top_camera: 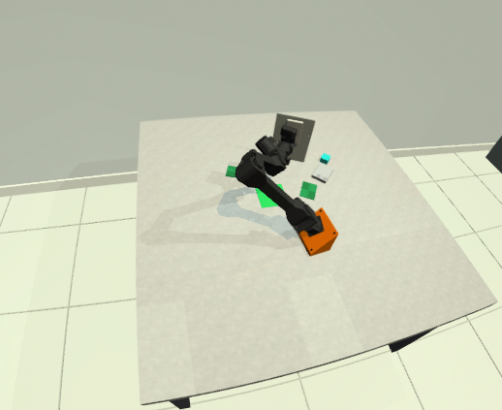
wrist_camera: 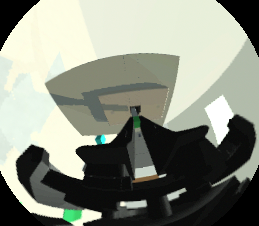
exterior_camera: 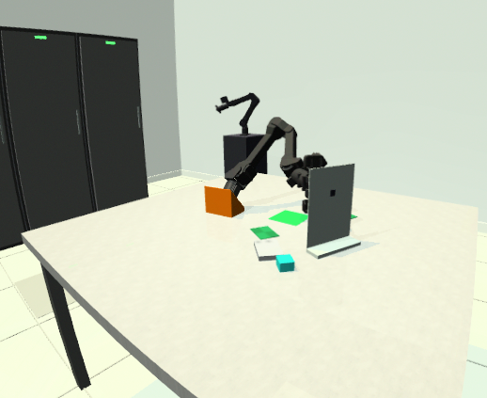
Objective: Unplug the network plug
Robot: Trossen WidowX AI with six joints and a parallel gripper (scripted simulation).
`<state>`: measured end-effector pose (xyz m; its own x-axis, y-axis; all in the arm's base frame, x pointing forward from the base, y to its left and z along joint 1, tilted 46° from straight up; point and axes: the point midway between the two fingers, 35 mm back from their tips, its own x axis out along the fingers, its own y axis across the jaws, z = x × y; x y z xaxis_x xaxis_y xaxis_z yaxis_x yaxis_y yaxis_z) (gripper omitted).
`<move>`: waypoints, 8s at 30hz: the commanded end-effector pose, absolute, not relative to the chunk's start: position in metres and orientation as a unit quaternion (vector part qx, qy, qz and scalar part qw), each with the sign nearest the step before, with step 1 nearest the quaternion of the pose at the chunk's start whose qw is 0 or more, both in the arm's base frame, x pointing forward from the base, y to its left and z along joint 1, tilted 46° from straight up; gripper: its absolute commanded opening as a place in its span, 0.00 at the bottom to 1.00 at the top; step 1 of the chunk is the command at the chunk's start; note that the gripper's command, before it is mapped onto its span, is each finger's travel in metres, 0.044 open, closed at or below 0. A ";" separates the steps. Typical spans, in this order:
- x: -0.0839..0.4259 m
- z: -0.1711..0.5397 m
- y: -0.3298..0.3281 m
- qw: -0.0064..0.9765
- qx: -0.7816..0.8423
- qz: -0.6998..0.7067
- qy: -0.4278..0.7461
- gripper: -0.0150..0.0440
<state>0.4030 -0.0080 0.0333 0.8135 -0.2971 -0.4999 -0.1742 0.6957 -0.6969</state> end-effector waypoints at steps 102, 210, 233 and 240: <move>0.356 0.078 -0.023 0.869 -0.387 -0.035 0.306 0.25; 0.212 0.053 0.086 0.721 -0.398 0.567 0.012 0.25; 0.207 0.041 0.100 0.723 -0.396 0.566 0.010 0.25; 0.206 0.039 0.104 0.724 -0.395 0.565 0.009 0.25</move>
